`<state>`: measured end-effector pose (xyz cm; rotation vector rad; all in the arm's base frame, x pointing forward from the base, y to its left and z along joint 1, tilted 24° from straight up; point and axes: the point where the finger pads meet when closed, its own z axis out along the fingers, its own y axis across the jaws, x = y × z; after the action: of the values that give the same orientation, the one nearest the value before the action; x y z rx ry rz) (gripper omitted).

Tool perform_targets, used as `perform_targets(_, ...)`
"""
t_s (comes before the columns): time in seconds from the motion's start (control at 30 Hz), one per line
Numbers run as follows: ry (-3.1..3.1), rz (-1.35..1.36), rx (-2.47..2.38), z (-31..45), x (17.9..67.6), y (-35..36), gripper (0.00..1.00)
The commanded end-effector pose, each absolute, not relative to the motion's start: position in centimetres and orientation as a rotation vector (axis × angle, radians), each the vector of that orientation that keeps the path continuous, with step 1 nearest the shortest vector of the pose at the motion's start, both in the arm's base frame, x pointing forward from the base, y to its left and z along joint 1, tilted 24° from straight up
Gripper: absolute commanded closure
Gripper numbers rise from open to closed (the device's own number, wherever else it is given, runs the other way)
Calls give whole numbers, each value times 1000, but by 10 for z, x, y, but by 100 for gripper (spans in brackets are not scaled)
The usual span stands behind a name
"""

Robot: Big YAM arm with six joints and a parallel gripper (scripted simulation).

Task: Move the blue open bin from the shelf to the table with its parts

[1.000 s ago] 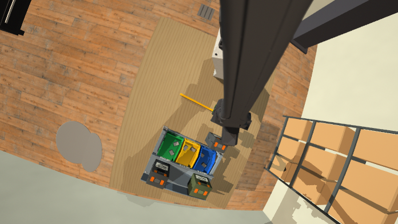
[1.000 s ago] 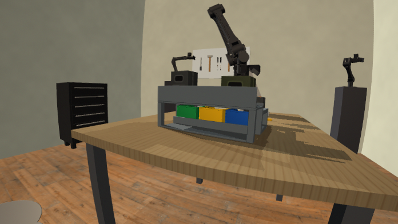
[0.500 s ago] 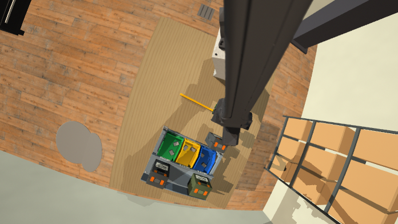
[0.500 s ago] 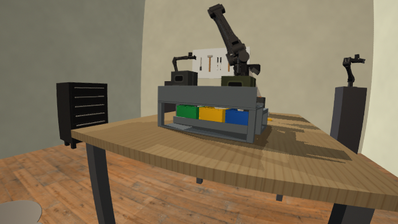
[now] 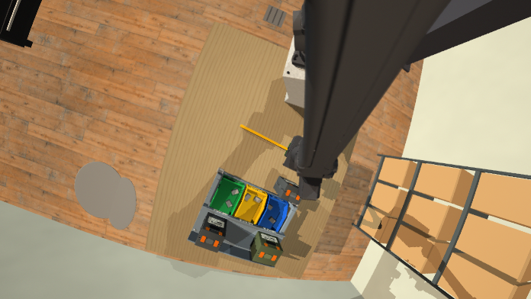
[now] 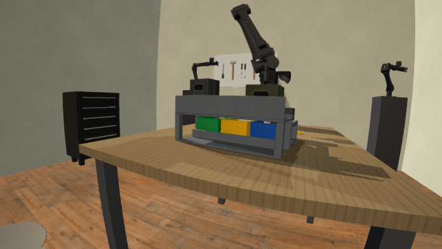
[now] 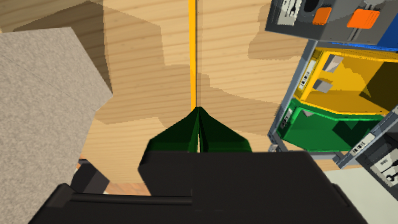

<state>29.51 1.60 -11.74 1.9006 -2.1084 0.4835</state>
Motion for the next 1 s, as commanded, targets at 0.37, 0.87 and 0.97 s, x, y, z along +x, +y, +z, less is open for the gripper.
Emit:
perform_targets(0.37,-2126,500,1911,-129,366,59,100)
perform_targets(0.87,-2128,502,1914,-142,431,96,100)
perform_targets(0.97,-2129,503,1914,-144,442,103,100)
